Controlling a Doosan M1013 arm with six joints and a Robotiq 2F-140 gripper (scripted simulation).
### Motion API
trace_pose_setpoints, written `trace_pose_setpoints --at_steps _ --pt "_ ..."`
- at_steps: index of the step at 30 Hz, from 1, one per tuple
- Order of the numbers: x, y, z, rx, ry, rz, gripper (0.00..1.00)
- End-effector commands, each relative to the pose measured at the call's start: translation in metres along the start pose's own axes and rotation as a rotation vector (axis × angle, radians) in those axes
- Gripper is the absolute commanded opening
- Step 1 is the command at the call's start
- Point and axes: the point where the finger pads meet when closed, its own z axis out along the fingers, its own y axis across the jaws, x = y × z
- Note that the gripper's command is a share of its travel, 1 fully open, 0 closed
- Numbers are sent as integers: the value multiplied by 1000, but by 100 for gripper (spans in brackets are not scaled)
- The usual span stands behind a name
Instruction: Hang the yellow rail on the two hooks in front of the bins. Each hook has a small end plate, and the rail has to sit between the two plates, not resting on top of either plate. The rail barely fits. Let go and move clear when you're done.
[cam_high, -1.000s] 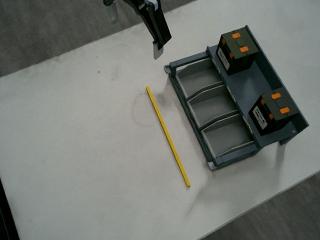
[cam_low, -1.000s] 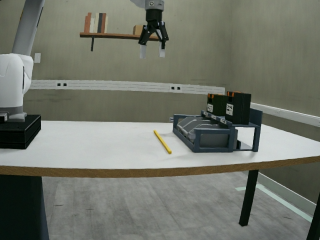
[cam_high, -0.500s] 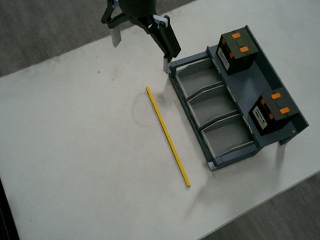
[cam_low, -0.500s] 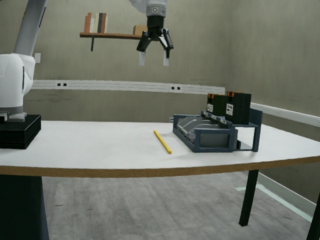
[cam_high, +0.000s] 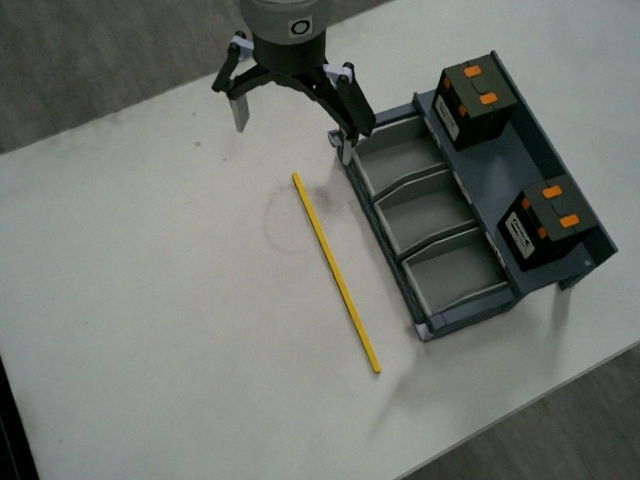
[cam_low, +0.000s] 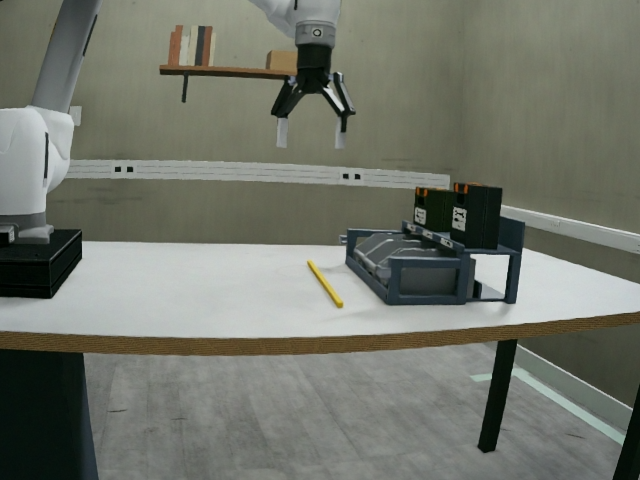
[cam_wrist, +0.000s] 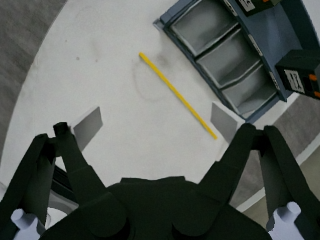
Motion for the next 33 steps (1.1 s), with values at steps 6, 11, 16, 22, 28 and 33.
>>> trace_pose_setpoints --at_steps 6,11,16,22,28,33 --pt "-1 3 8 3 4 -28 100" --pt "-13 20 38 3 3 -184 100" --pt "-16 24 47 4 4 -224 100" --pt "-16 24 47 4 4 -224 100" --pt "-27 41 77 5 4 -380 100" --pt "-30 45 86 6 5 -420 100"
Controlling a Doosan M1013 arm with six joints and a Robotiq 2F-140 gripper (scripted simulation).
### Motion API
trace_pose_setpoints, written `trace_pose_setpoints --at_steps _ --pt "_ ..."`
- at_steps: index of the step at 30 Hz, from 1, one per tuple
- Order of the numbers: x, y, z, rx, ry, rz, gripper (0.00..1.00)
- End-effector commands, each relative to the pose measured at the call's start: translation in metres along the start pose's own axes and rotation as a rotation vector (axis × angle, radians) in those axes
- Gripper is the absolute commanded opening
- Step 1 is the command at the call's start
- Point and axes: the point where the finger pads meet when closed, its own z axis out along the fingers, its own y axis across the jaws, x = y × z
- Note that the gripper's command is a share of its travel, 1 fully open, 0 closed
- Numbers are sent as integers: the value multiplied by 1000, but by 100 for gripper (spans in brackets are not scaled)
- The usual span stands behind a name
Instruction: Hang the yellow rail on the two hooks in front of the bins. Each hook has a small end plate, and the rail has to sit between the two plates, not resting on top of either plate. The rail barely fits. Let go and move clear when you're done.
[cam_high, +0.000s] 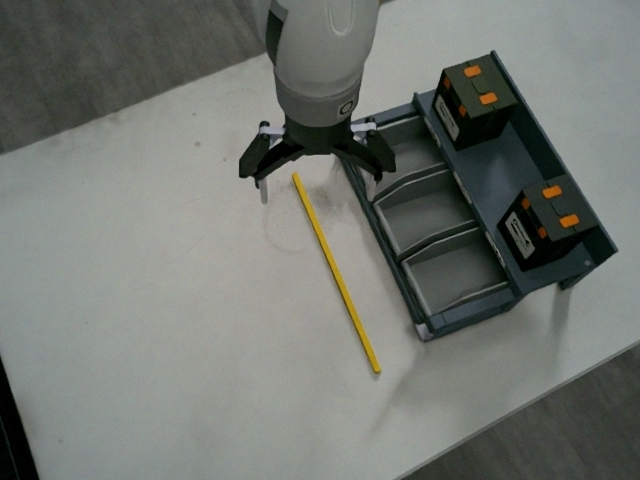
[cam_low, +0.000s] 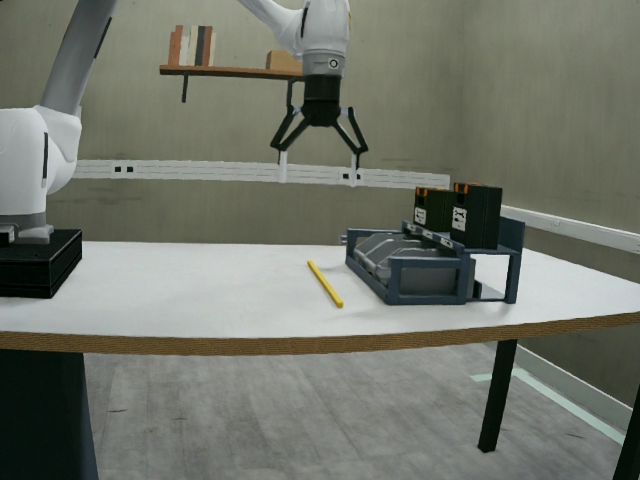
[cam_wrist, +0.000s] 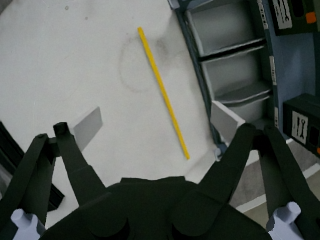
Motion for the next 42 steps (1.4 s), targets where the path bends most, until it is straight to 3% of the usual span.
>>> trace_pose_setpoints --at_steps 1,8,13,25,30,42 --pt "-3 3 10 2 6 -36 100" --pt "-3 3 10 2 6 -36 100" --pt "-30 22 67 7 9 -232 100" --pt "-30 22 67 7 9 -232 100" --pt "-46 33 104 10 13 -328 100" --pt "-46 33 104 10 13 -328 100"
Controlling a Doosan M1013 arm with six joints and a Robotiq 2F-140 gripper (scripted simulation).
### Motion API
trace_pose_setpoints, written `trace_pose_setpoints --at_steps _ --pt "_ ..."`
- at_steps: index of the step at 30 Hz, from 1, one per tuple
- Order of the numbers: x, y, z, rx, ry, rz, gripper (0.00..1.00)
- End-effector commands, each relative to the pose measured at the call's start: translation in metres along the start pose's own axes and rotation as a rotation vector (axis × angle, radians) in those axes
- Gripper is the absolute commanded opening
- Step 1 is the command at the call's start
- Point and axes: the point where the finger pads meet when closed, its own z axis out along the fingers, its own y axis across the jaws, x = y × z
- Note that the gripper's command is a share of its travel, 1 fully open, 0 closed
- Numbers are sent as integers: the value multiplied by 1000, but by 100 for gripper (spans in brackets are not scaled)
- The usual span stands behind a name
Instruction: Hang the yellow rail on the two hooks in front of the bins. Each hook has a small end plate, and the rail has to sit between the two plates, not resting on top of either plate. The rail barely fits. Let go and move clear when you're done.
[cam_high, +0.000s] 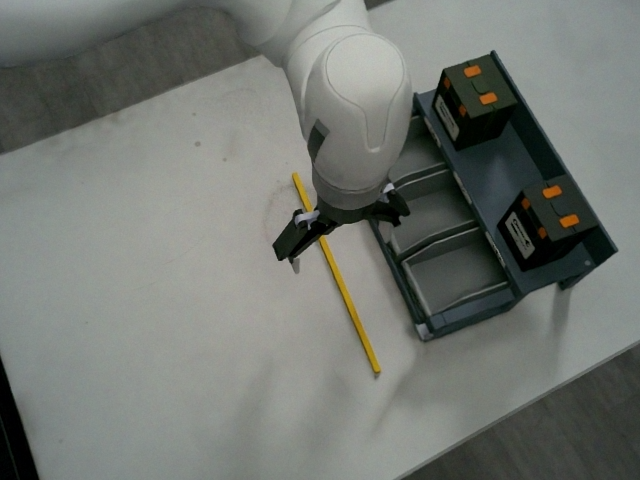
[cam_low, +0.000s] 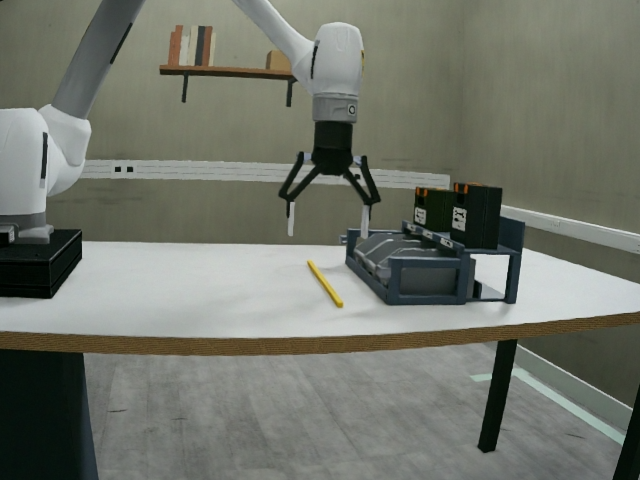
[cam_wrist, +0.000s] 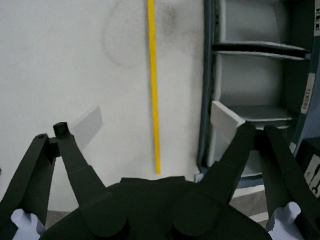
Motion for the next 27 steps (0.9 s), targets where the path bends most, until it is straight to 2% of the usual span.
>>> trace_pose_setpoints --at_steps 1,27 --pt "1 0 -1 0 1 0 100" --pt "8 -3 -10 1 4 -1 100"
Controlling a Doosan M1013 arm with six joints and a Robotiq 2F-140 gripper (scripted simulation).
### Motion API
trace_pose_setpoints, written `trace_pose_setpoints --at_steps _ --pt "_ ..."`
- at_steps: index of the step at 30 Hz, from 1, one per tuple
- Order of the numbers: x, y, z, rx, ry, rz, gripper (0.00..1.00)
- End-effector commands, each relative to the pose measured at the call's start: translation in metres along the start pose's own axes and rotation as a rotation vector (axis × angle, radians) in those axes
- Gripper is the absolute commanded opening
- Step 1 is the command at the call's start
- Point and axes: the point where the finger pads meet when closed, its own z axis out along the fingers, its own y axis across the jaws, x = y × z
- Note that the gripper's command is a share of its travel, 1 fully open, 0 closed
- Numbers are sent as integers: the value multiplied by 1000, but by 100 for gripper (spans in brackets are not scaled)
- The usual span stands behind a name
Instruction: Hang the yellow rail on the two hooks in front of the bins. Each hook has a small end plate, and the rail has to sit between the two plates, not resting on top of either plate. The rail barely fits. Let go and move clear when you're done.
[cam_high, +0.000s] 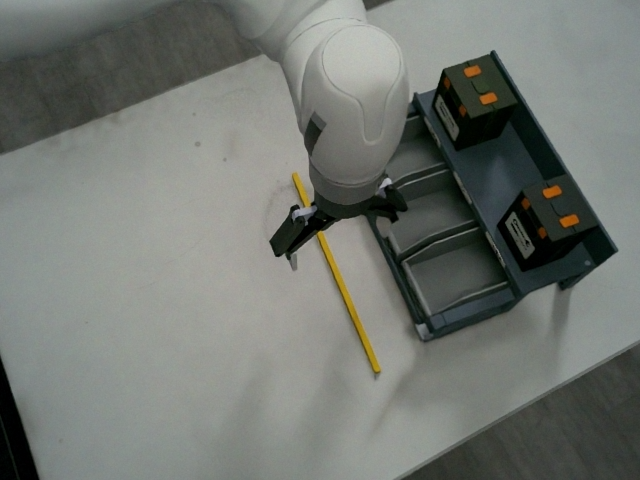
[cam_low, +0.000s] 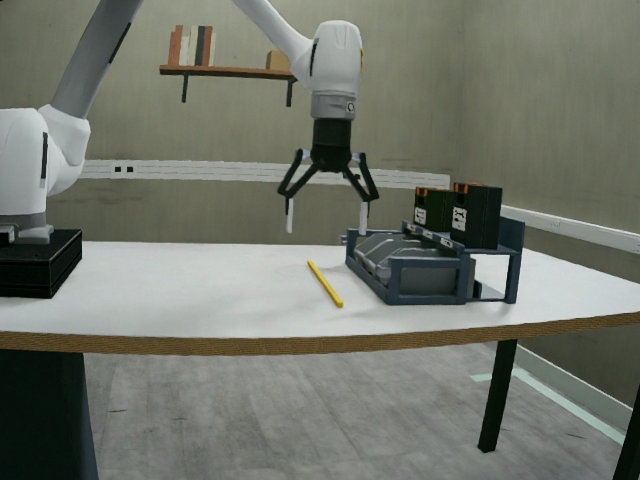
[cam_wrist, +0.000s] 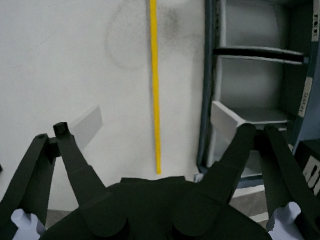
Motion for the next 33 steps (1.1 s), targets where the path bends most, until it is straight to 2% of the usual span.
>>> trace_pose_setpoints --at_steps 1,33 --pt "3 -1 -4 0 4 5 100" --pt "5 0 -10 0 4 5 100"
